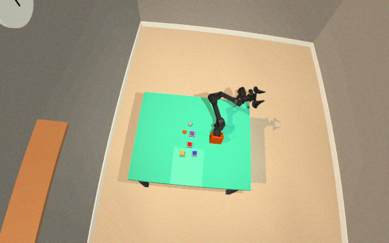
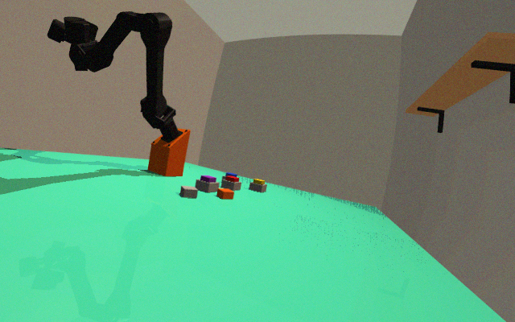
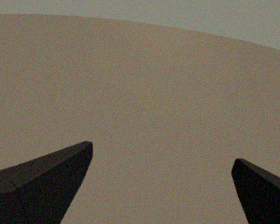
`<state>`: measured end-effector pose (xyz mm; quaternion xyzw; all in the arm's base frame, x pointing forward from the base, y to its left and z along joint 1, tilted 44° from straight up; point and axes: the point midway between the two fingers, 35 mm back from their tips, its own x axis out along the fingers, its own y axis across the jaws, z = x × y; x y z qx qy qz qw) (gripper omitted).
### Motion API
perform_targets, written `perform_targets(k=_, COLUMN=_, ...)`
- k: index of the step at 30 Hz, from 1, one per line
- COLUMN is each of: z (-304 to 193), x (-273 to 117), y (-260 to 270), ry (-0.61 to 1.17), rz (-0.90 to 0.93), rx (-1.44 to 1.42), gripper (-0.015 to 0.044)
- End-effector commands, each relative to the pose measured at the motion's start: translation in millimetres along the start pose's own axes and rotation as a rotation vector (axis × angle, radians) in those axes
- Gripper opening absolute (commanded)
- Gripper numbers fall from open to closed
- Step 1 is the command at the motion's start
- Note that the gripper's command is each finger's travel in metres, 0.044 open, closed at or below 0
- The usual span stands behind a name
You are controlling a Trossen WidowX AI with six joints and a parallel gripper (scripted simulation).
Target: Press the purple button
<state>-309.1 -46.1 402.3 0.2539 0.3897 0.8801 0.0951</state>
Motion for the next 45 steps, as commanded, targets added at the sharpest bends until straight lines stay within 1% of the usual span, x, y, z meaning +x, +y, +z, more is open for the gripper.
perform_targets(k=1, z=-1.2, x=-0.6, y=0.8, ry=0.005, rz=0.002, rx=0.0, gripper=0.04)
perform_targets(k=3, z=-10.3, x=-5.4, y=7.1, ry=0.041, rz=0.019, rx=0.0, gripper=0.04)
perform_targets(k=5, z=-28.1, x=-16.3, y=19.9, ry=0.114, rz=0.055, rx=-0.001, gripper=0.04)
perform_targets(k=10, z=-85.9, x=-72.2, y=66.2, ry=0.379, rz=0.201, rx=-0.011, gripper=0.04)
perform_targets(k=16, z=-133.1, x=-168.1, y=114.1, ry=0.686, rz=0.409, rx=-0.041, gripper=0.04)
perform_targets(k=22, z=-148.9, x=-283.9, y=143.5, ry=0.969, rz=0.647, rx=-0.09, gripper=0.04)
perform_targets(k=25, z=-144.4, x=-344.9, y=148.9, ry=1.099, rz=0.778, rx=-0.121, gripper=0.04)
perform_targets(k=29, z=-126.1, x=-425.1, y=145.0, ry=1.258, rz=0.964, rx=-0.17, gripper=0.04)
perform_targets(k=36, z=-65.6, x=-549.9, y=107.1, ry=1.486, rz=1.324, rx=-0.277, gripper=0.04)
perform_targets(k=40, z=-21.2, x=-604.0, y=70.1, ry=1.579, rz=1.539, rx=-0.346, gripper=0.04)
perform_targets(k=43, z=-1.4, x=-625.6, y=45.2, ry=1.604, rz=1.647, rx=-0.408, gripper=0.04)
perform_targets(k=45, z=12.8, x=-641.5, y=18.6, ry=1.606, rz=1.743, rx=-0.49, gripper=0.04)
